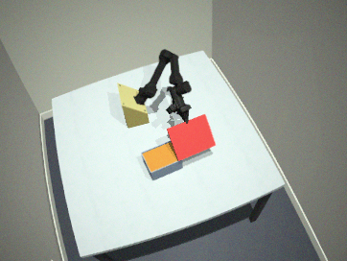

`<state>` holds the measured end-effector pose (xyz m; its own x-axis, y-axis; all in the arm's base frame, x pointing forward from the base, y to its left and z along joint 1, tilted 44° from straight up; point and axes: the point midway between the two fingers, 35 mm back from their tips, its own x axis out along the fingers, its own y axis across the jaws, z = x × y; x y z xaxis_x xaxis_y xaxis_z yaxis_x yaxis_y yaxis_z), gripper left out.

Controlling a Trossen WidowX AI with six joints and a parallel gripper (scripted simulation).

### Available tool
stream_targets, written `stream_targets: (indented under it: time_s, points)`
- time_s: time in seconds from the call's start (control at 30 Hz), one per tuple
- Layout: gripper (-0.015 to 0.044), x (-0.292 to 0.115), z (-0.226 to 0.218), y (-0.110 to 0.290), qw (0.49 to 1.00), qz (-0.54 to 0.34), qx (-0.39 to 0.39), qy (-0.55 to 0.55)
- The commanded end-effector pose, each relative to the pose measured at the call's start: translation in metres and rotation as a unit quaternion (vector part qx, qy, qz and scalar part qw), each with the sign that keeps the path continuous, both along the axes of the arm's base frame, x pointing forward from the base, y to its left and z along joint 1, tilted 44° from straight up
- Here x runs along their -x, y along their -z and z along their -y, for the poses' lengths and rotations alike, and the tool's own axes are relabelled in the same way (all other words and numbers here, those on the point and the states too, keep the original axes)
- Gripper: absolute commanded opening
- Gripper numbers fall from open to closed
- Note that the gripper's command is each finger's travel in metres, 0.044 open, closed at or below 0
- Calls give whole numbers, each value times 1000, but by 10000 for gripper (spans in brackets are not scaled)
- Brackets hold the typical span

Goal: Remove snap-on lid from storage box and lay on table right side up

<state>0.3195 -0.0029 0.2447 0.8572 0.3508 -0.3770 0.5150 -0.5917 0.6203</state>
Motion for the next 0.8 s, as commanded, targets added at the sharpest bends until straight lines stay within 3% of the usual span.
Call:
stream_targets:
  time_s: [0.0,0.77]
  points:
    - [0,0,-4,-13,1000,8,3,7]
    - [0,7,-38,-44,1000,10,2,7]
